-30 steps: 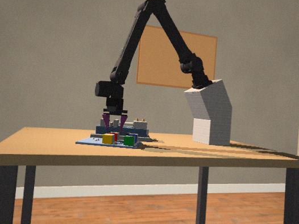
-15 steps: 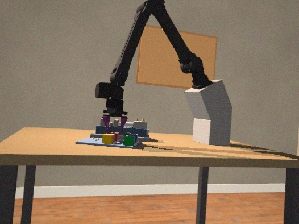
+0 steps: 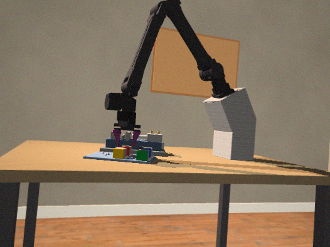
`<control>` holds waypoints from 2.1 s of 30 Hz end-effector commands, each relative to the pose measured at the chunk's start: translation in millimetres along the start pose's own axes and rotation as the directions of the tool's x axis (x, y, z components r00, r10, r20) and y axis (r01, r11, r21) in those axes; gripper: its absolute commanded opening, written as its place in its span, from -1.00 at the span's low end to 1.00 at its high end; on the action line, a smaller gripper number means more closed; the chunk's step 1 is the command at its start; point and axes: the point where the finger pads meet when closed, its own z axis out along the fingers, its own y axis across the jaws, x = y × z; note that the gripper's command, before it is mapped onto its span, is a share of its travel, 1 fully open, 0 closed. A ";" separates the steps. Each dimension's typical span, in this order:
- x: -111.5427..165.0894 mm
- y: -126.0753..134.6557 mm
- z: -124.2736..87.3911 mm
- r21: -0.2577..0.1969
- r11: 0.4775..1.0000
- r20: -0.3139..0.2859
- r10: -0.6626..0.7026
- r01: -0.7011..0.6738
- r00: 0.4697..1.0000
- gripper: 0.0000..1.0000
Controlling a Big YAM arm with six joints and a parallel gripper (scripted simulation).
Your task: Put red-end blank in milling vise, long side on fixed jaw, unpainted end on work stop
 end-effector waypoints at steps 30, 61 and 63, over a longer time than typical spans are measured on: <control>1.4 -13.4 12.4 0.012 1.000 0.001 -0.001 0.001 1.000 0.28; 1.9 -13.0 12.4 0.010 1.000 -0.002 -0.001 0.001 1.000 -1.00; 1.9 -13.0 12.4 0.010 1.000 -0.002 -0.001 0.001 1.000 -1.00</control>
